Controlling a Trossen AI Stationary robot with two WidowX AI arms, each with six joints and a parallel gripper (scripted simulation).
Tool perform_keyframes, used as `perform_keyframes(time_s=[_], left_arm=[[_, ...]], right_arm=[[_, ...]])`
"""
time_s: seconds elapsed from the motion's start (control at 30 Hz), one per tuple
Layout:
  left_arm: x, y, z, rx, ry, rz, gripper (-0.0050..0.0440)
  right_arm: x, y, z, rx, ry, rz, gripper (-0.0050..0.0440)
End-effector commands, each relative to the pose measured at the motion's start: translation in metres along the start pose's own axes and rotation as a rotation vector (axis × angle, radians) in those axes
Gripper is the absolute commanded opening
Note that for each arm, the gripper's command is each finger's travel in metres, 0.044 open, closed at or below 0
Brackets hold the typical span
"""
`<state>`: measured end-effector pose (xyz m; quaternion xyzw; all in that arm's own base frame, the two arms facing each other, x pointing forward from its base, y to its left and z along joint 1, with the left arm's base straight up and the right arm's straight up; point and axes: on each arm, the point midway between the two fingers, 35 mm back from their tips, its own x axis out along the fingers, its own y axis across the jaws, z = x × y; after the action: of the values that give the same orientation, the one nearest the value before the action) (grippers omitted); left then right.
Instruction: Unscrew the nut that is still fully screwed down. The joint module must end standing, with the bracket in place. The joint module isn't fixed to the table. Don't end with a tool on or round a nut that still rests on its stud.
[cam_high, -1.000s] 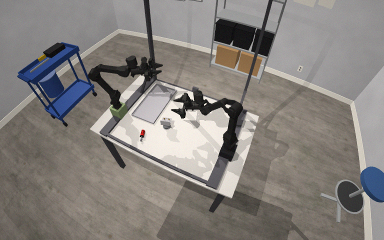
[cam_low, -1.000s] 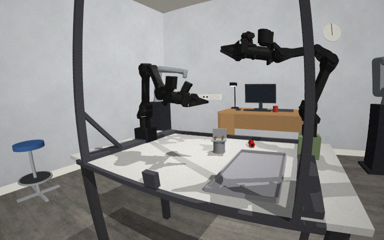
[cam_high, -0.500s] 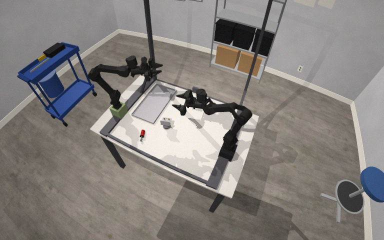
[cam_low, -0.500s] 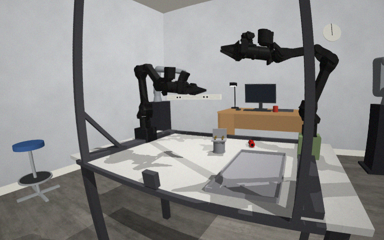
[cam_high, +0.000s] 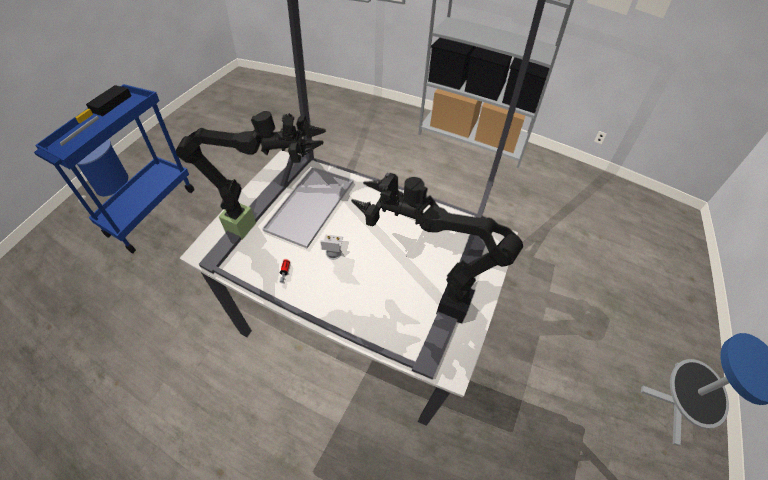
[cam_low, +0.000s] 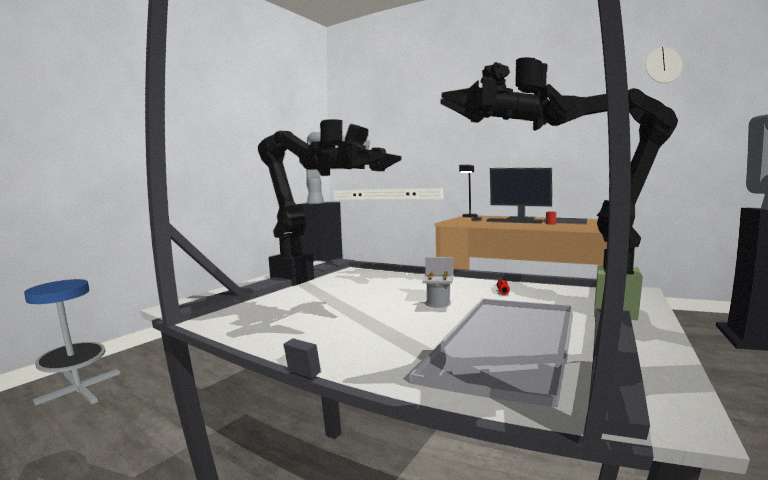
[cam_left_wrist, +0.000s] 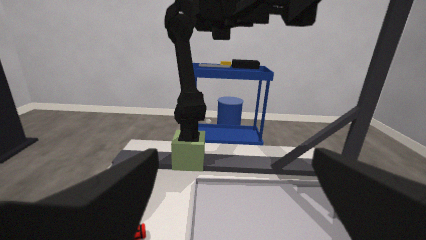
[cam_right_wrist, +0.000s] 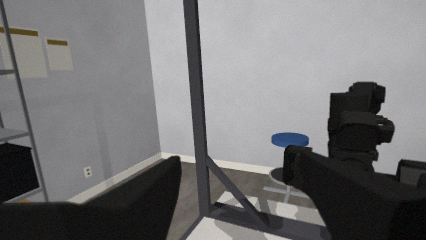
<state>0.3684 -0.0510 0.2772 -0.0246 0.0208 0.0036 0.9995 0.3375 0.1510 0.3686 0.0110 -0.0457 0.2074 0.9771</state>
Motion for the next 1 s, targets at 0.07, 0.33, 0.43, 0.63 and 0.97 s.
perform_keyframes(time_s=[0.07, 0.33, 0.43, 0.63, 0.97], left_arm=[[-0.028, 0.000, 0.025, 0.020, -0.055, -0.074, 0.0400], [-0.062, -0.001, 0.054, 0.051, -0.114, -0.171, 0.0400], [-0.062, -0.001, 0.054, 0.051, -0.114, -0.171, 0.0400], [-0.062, -0.001, 0.054, 0.049, -0.114, -0.171, 0.0400], [-0.061, -0.002, 0.052, 0.047, -0.108, -0.170, 0.0400]], right_arm=[[-0.002, 0.000, 0.012, -0.002, -0.029, 0.001, 0.0300], [-0.002, 0.000, 0.012, -0.002, -0.029, 0.001, 0.0300], [-0.002, 0.000, 0.012, -0.002, -0.029, 0.001, 0.0300], [-0.002, 0.000, 0.012, -0.002, -0.029, 0.001, 0.0300], [-0.002, 0.000, 0.012, -0.002, -0.029, 0.001, 0.0300]])
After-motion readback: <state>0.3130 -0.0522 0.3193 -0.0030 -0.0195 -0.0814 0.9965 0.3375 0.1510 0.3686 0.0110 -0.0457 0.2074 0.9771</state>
